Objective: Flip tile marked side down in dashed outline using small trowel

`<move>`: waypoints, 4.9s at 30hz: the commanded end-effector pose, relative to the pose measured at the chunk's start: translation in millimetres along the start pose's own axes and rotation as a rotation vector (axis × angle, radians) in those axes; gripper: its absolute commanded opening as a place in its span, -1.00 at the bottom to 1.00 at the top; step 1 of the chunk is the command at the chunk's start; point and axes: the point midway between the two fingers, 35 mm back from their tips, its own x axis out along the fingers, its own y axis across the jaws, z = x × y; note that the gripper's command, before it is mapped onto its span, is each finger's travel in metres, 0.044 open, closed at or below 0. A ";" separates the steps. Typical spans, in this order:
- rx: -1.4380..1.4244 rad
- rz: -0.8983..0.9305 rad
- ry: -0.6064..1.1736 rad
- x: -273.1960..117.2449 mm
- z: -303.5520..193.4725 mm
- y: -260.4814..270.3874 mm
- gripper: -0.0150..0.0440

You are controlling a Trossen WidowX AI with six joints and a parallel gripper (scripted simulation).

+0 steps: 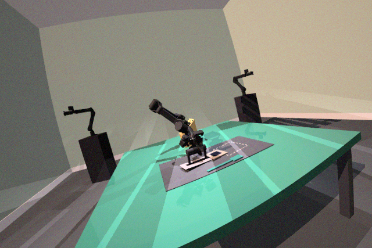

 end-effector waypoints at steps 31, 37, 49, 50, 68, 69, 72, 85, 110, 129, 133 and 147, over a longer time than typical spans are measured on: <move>0.077 0.009 0.083 -30.0 -19.9 37.0 -0.49; 0.077 0.009 0.083 -35.1 -29.4 42.9 -0.49; 0.078 0.009 0.084 -41.7 -51.9 50.3 -0.49; 0.078 0.009 0.084 -42.0 -53.9 50.6 -0.49; 0.079 0.009 0.085 -41.7 -84.8 49.6 -0.49; 0.079 0.009 0.085 -41.7 -84.8 49.6 -0.49; 0.079 0.009 0.085 -41.7 -84.8 49.6 -0.49; 0.080 0.009 0.085 -36.2 -104.2 42.5 -0.49; 0.079 0.009 0.085 -33.6 -81.7 49.1 -0.49; 0.078 0.010 0.083 -56.8 -20.7 67.5 -0.49; 0.078 0.010 0.083 -56.8 -20.7 67.5 -0.49; 0.078 0.010 0.083 -56.8 -20.7 67.5 -0.49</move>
